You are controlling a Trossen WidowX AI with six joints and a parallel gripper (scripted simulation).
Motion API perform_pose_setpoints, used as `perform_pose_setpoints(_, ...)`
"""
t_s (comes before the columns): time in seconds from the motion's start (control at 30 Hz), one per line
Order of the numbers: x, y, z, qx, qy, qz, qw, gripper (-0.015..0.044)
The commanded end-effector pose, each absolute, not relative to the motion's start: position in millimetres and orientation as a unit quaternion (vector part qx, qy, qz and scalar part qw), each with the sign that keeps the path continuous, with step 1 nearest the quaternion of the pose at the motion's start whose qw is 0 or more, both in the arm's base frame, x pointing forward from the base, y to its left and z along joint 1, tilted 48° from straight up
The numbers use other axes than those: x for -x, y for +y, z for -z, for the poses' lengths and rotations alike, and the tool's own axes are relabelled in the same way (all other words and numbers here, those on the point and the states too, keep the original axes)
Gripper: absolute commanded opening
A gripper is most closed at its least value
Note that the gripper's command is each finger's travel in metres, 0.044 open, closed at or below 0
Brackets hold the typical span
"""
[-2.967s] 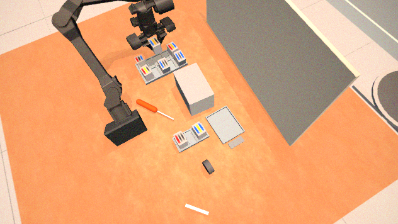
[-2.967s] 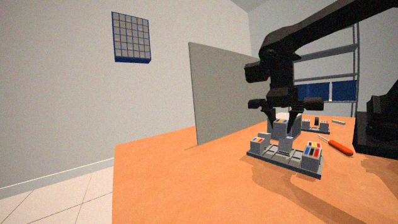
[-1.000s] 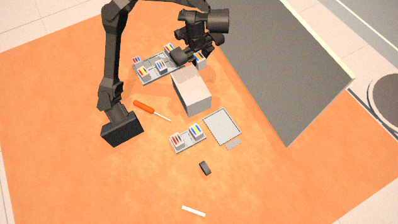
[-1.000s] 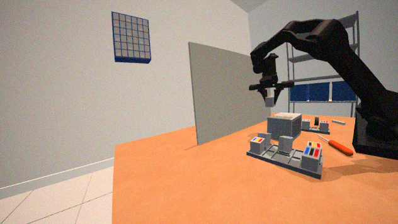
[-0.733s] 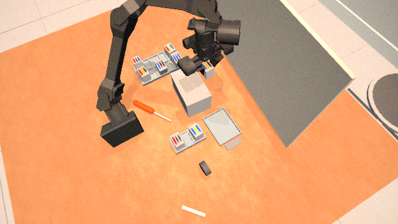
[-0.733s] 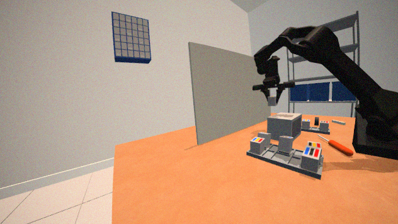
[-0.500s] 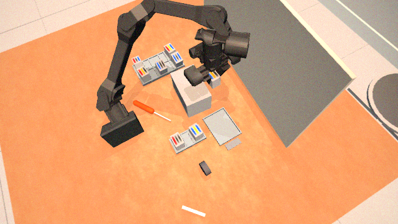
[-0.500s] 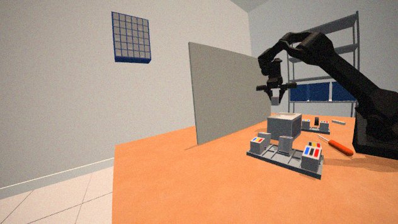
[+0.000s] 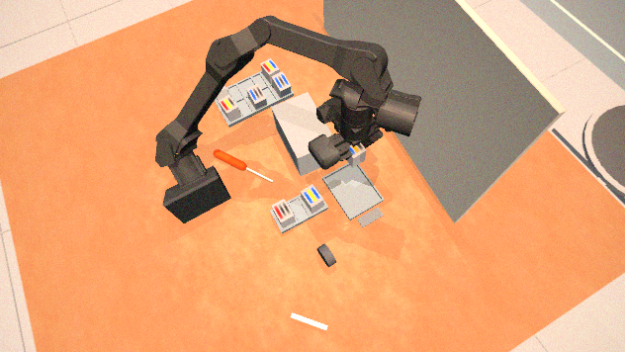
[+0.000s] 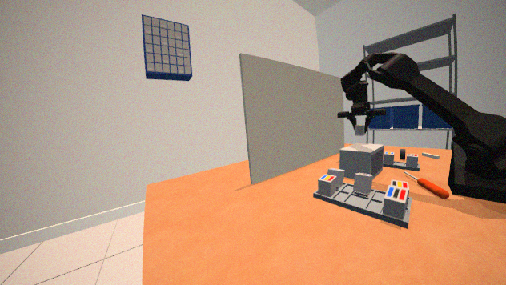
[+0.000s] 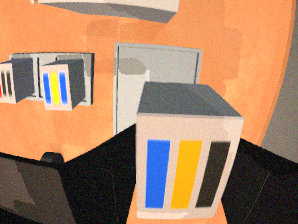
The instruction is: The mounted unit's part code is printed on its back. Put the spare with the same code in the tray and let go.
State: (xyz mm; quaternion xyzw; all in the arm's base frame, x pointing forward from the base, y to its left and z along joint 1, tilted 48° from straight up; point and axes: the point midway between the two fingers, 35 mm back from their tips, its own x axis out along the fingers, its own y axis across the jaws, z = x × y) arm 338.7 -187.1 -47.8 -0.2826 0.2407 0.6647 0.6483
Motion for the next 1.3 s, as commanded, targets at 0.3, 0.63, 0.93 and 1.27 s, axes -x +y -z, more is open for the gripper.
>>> perform_pose_setpoints(0.3,-331,-198,73,0.283,0.236,-0.667,0.647,0.0000)
perform_pose_setpoints(0.63,-332,-193,79,0.283,0.236,-0.667,0.647,0.0000)
perform_pose_setpoints(0.93,-333,-189,84,0.283,0.236,-0.667,0.647,0.0000)
perform_pose_setpoints(1.27,-334,-184,89,0.283,0.236,-0.667,0.647,0.0000)
